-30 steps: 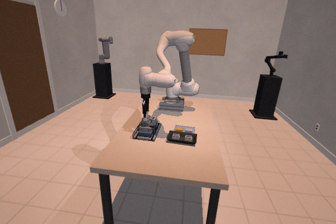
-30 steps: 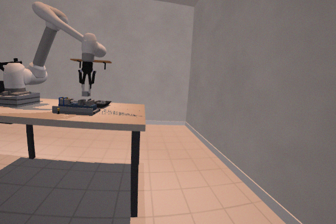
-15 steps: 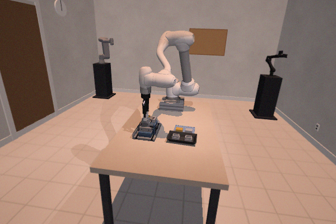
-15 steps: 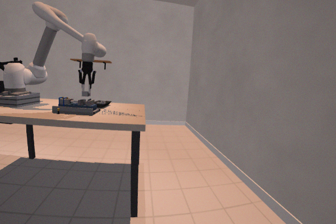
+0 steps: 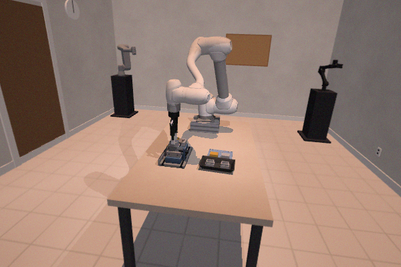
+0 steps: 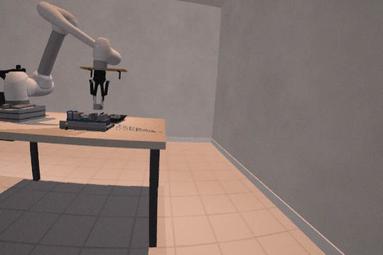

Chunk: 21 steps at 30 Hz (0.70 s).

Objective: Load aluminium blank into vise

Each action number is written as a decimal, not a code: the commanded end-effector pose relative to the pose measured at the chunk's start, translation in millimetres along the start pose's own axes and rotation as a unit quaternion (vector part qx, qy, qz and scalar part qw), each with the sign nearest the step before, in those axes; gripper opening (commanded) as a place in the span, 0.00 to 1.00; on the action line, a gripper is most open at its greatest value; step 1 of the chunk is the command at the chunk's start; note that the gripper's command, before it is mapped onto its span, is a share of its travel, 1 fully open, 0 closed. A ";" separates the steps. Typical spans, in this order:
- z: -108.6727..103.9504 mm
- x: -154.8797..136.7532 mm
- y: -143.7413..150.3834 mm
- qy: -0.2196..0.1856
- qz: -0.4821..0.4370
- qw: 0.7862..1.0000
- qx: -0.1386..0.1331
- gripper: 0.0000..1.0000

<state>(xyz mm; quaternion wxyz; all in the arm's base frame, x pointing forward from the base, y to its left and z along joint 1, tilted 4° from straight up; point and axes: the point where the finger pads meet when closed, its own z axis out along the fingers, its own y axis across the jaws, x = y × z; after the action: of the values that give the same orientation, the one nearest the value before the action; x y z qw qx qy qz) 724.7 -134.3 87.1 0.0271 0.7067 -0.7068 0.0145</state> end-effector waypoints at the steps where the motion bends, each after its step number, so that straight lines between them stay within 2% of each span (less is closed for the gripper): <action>1: -0.2 0.0 0.0 0.000 0.000 1.000 0.000 0.00; 21: 2.0 0.0 0.0 0.000 0.000 1.000 0.000 0.00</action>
<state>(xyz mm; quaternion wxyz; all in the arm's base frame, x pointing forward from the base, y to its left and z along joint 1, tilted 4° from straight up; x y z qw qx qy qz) 724.7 -134.4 85.5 0.0271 0.7067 -0.7068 0.0145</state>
